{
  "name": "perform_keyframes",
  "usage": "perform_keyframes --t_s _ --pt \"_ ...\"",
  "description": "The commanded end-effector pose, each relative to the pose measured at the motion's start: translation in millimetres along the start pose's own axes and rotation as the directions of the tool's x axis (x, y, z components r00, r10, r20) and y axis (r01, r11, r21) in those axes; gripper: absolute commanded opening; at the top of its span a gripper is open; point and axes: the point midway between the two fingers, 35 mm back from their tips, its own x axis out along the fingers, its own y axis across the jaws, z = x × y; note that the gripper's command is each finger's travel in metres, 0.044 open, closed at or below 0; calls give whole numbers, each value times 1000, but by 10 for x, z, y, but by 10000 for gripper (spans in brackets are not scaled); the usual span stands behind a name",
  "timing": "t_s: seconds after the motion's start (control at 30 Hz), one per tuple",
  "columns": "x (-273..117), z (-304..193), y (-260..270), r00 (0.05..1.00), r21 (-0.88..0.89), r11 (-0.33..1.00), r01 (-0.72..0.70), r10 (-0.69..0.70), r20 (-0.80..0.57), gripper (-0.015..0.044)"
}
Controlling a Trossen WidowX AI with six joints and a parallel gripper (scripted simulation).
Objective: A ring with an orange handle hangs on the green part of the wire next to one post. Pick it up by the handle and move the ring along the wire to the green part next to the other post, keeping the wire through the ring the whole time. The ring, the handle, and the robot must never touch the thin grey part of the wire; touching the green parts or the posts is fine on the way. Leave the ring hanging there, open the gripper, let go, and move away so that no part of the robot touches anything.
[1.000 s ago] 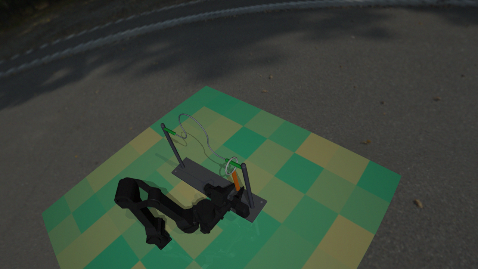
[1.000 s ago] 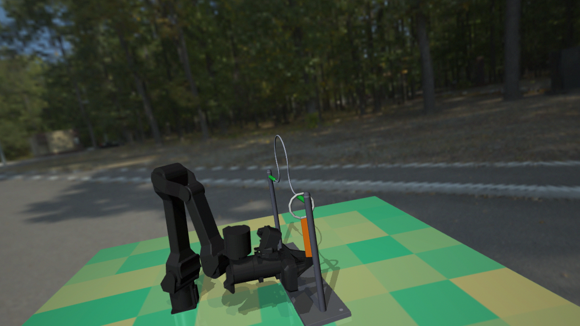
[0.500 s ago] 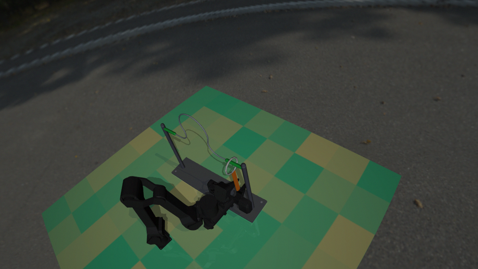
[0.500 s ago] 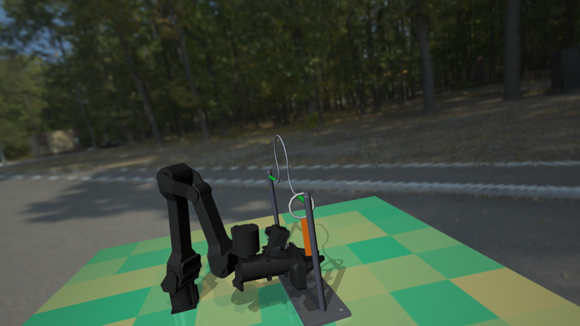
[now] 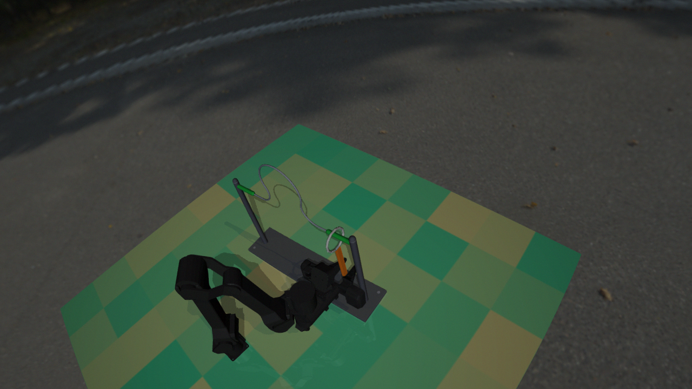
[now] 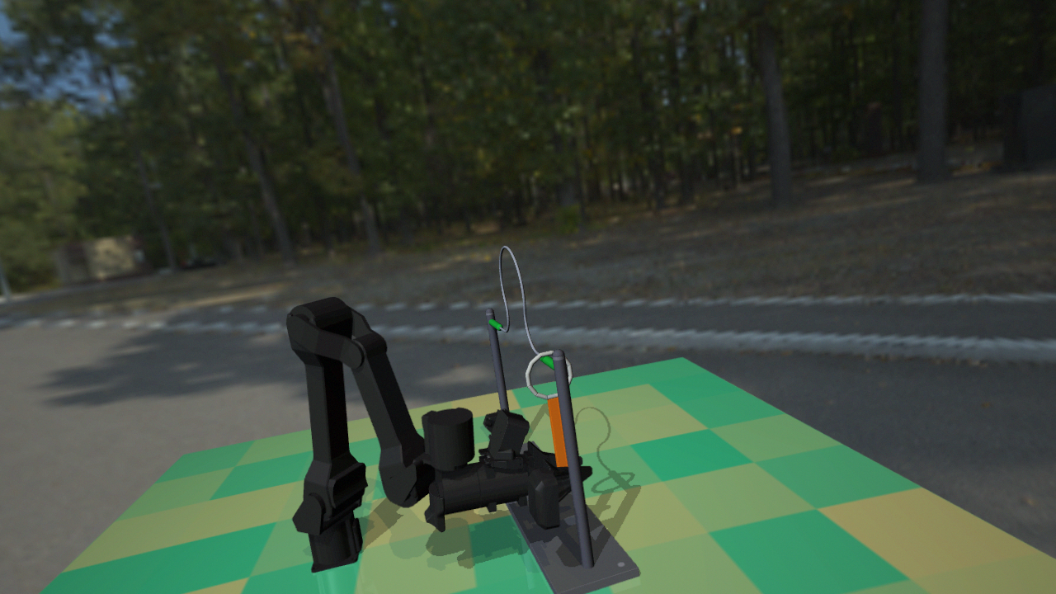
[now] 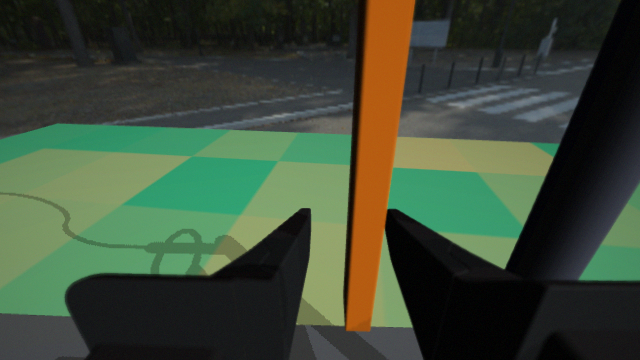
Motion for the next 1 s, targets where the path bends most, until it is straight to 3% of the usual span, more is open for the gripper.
perform_keyframes --t_s 0.0,0.3,0.47,0.53,0.73,0.97 --pt "3 -1 -7 1000 3 1000 4 -4 1 160" --pt "3 -1 -7 1000 3 1000 4 -4 1 160" --pt "0 -2 0 1000 1 1000 0 0 0 29" --pt "0 -2 0 1000 1 1000 0 0 0 15" --pt "0 -2 0 1000 1 1000 0 0 0 -142" --pt "0 9 -1 1000 1 1000 0 0 0 -150"
